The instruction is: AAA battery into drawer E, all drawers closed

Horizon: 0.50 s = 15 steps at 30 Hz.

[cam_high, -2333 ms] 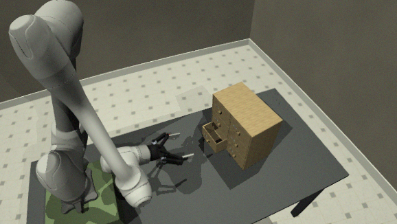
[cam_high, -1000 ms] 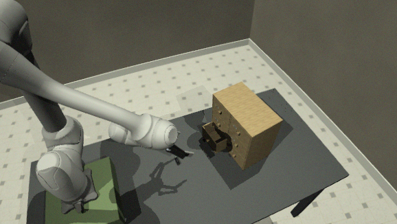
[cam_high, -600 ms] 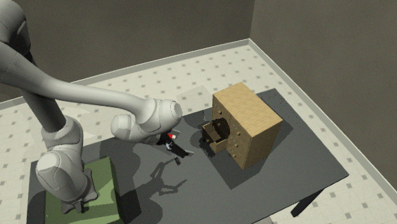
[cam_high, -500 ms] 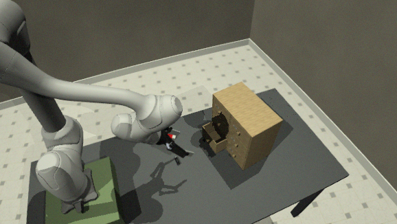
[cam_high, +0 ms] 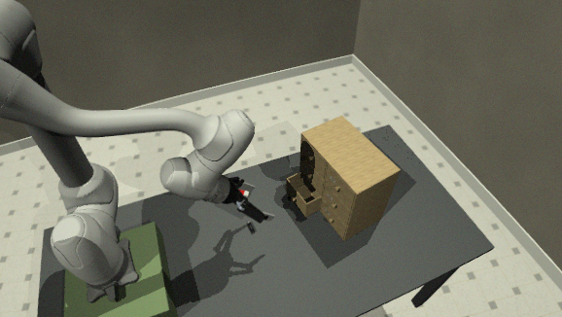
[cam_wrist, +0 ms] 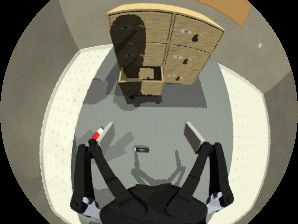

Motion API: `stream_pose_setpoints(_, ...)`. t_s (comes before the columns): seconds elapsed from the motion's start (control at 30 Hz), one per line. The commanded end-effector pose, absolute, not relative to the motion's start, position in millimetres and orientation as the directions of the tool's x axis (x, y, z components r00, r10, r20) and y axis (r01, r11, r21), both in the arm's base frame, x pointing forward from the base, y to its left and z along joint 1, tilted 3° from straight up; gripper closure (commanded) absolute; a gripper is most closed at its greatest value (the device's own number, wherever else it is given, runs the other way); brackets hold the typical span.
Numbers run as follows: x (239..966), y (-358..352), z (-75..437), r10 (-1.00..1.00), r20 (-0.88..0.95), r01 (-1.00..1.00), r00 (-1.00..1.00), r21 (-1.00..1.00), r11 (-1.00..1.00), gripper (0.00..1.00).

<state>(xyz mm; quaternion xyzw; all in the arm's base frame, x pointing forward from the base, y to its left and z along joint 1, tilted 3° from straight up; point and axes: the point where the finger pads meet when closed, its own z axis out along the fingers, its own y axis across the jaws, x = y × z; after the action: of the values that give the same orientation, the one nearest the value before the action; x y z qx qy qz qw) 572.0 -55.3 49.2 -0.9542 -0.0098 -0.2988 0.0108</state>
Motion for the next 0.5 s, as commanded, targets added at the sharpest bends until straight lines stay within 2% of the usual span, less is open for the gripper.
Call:
stream_pose_setpoints(0.0, 572.3, -55.5, 51.9, 0.011, 0.422, 0.027, 0.907, -0.031, -0.999, 0.0)
stream_pose_setpoints(0.47, 572.7, -55.7, 60.3, 0.023, 0.245, 0.034, 0.969, -0.04, -0.999, 0.0)
